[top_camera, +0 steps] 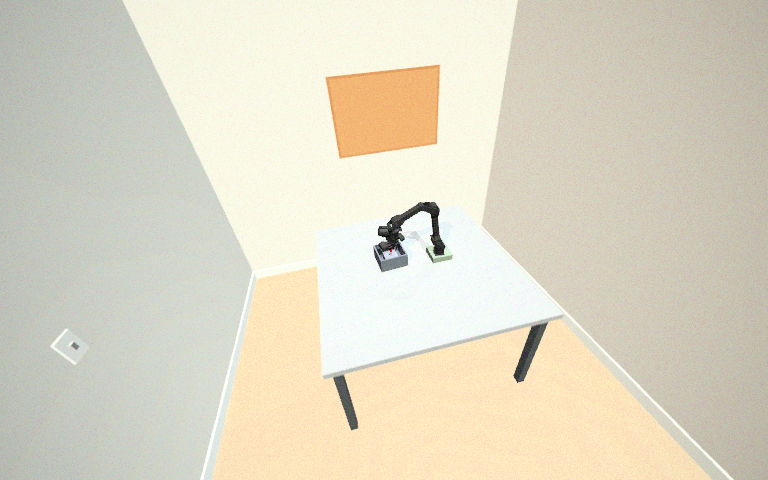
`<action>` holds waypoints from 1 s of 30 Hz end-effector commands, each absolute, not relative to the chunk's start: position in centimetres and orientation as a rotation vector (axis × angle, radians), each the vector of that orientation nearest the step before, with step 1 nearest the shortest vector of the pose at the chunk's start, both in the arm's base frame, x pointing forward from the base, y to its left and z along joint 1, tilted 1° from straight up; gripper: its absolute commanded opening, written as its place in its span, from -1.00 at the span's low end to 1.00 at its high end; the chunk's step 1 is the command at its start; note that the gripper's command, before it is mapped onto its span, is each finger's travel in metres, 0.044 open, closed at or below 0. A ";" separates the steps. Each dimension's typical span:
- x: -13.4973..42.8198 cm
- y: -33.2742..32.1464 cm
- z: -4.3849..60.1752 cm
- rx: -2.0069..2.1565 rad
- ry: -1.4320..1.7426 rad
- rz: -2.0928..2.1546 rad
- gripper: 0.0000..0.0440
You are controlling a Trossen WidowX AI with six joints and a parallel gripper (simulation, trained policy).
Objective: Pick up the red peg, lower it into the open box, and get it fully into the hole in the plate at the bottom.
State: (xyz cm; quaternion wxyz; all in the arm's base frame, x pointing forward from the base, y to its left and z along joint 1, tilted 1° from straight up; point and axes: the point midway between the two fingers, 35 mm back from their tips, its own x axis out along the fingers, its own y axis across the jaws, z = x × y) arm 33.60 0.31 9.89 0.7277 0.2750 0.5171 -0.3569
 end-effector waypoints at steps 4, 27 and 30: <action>34.3 -0.4 7.6 0.575 1.204 -0.741 -0.99; 39.0 -0.6 7.9 0.616 1.328 -0.605 1.00; 40.1 -0.1 8.7 0.637 1.324 -0.569 1.00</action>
